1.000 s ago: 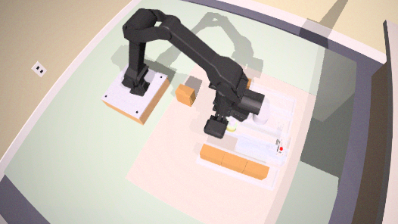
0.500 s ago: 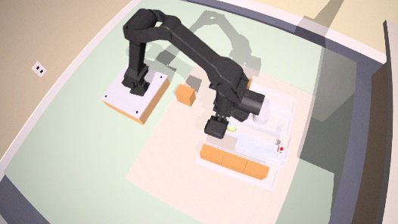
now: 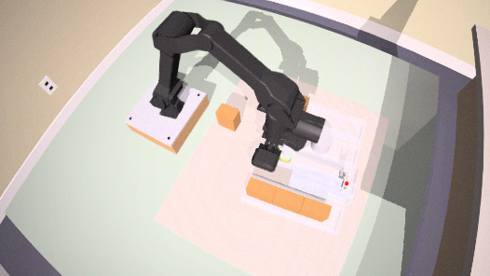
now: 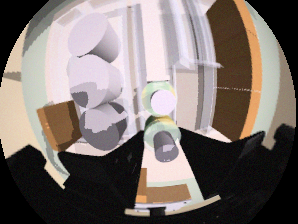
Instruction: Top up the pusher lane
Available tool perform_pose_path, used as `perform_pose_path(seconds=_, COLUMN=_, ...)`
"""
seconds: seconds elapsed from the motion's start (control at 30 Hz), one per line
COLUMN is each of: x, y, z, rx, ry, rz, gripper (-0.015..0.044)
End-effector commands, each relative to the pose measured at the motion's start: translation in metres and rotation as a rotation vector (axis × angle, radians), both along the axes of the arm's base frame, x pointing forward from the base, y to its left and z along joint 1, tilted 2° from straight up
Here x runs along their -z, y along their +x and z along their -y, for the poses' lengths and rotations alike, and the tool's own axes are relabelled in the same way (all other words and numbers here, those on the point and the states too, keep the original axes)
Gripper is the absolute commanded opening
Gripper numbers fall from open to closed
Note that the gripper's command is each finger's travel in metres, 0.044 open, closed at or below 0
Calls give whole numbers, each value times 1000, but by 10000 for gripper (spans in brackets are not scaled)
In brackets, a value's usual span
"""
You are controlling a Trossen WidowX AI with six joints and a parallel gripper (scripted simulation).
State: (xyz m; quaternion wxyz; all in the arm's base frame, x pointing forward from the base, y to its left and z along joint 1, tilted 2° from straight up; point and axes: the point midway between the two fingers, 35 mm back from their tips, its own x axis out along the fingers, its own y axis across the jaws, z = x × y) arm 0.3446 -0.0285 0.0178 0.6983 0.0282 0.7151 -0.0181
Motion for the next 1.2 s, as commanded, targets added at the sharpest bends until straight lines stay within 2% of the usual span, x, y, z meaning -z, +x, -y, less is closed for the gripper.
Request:
perform_pose_path(seconds=0.0, x=0, y=6, z=0, rx=0, ry=-1, rz=25, gripper=0)
perform_pose_path(seconds=1.17, x=13, y=4, z=0, rx=0, ry=-1, rz=25, gripper=0)
